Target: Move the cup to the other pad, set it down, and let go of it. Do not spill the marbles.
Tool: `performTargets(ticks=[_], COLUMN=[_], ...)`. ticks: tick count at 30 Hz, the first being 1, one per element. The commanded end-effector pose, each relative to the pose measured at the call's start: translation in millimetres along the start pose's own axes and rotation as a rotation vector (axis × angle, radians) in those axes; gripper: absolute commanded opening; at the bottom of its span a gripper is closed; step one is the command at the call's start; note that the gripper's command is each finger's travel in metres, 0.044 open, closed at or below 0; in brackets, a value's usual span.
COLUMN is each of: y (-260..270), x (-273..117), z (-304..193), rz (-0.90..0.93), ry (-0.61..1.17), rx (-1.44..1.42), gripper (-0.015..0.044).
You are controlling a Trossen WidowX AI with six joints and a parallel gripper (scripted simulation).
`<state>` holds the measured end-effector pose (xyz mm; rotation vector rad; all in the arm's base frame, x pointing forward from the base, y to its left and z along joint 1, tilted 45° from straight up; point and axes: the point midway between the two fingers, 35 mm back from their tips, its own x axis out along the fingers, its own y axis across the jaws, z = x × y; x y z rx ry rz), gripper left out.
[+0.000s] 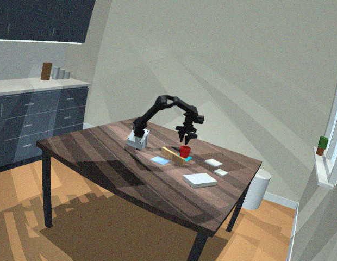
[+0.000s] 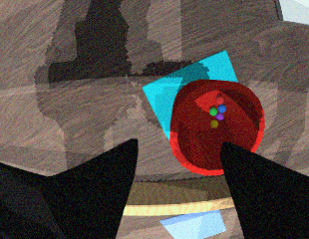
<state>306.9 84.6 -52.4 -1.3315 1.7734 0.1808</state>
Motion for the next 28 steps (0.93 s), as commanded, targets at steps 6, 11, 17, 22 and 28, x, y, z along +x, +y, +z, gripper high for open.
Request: performTargets(ticks=[6, 11, 17, 22, 28], y=[-0.3, -0.4, 0.1, 1.2, 1.8], x=[-8.7, -28.5, -51.1, -63.4, -59.3], z=[0.9, 1.2, 0.7, -0.4, -0.3], rz=[0.0, 0.002, 0.003, 0.004, -0.001], ry=[-0.001, -0.003, -0.005, -0.005, -0.003], rx=[-0.001, 0.001, 0.004, 0.005, -0.003], gripper=[0.044, 0.044, 0.044, 0.044, 0.044])
